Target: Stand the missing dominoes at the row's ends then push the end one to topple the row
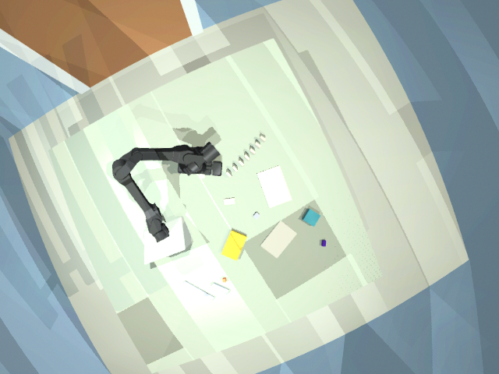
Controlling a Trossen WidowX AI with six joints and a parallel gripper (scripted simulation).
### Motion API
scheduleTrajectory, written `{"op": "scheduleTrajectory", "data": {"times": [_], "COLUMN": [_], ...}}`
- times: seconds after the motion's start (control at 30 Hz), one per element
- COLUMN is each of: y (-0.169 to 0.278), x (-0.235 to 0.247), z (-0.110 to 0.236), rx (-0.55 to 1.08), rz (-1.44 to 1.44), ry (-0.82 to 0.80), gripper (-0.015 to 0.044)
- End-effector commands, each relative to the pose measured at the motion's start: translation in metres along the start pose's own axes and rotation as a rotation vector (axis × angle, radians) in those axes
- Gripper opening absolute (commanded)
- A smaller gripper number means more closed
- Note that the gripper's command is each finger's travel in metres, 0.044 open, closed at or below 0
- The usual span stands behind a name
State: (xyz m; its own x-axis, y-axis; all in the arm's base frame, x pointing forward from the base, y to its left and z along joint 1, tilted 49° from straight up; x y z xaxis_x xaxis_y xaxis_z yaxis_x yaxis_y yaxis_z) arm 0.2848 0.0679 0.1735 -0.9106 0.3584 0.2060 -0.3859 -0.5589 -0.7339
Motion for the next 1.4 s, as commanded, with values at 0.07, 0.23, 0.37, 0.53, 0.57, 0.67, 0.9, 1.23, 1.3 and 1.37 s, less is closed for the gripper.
{"op": "scheduleTrajectory", "data": {"times": [0.07, 0.23, 0.37, 0.53, 0.57, 0.67, 0.9, 1.23, 1.3, 1.37], "y": [0.001, 0.006, 0.009, 0.009, 0.009, 0.009, -0.008, -0.025, -0.025, -0.025], "x": [0.000, -0.001, -0.001, -0.001, -0.001, 0.000, 0.026, 0.063, 0.063, 0.063], "z": [0.010, 0.082, 0.119, 0.119, 0.119, 0.119, 0.119, 0.119, 0.119, 0.119], "rx": [0.001, 0.005, 0.007, 0.007, 0.007, 0.008, 0.008, 0.006, 0.006, 0.006], "rz": [-0.004, -0.005, -0.006, -0.006, -0.006, -0.020, -0.558, -1.281, -1.281, -1.281], "ry": [0.001, 0.001, 0.000, 0.000, 0.000, 0.000, 0.003, 0.003, 0.003, 0.003], "gripper": [0.0107, 0.0107, 0.0107, 0.0107, 0.0107, 0.0107, 0.0107, 0.0107, 0.0107, 0.0107]}}
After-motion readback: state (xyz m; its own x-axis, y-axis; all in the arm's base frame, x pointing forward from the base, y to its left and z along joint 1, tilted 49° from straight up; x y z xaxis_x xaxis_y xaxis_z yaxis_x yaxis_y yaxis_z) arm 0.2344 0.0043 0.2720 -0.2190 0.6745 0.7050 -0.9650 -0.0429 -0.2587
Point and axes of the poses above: the point midway between the two fingers, 35 mm back from their tips, its own z axis back along the fingers, its own x axis across the jaws, y = z × x, the point moved 7 cm from there along z, back along the fingers, and after that the axes turned 9 degrees about z, right-handed, at the moved point
